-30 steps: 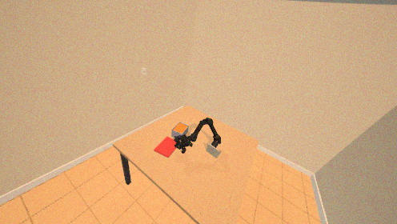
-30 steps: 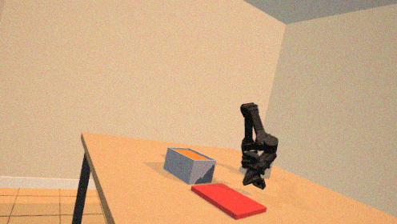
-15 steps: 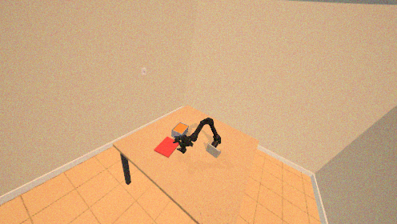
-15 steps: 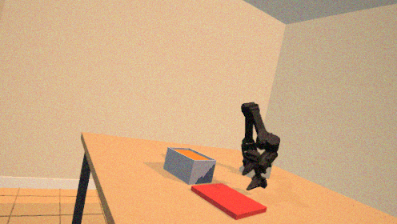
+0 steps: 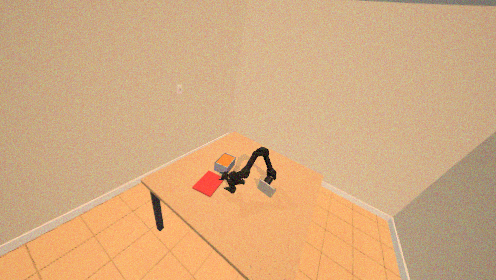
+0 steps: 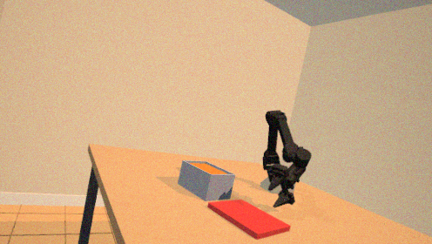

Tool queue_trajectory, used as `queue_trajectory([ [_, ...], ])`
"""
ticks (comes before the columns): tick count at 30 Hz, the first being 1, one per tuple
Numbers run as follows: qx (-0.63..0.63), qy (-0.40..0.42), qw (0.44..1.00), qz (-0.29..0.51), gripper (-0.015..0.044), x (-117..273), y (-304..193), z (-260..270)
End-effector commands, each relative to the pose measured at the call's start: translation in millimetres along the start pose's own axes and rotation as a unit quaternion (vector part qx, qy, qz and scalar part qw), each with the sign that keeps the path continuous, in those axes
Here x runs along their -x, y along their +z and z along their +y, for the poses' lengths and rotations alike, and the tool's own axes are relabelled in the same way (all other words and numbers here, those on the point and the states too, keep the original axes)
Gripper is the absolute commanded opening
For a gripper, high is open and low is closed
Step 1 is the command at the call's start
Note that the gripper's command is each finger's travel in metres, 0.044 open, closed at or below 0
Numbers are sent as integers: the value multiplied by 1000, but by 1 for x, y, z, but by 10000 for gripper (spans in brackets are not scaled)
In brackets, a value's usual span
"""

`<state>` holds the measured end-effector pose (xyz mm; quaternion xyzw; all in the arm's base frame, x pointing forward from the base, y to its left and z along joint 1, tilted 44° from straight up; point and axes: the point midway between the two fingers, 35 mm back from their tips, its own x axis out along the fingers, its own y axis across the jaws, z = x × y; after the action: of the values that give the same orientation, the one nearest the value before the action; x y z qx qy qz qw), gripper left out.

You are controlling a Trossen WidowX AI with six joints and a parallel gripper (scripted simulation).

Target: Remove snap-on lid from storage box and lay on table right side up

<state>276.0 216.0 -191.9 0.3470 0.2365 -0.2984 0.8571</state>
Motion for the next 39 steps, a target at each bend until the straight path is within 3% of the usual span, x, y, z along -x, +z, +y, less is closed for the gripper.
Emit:
queue_trajectory([
  [1,1,-1,1000,-3,440,6,3,-6],
  [13,2,-2,1000,-2,440,24,2,-22],
  [39,2,-2,1000,-1,440,65,-2,7],
])
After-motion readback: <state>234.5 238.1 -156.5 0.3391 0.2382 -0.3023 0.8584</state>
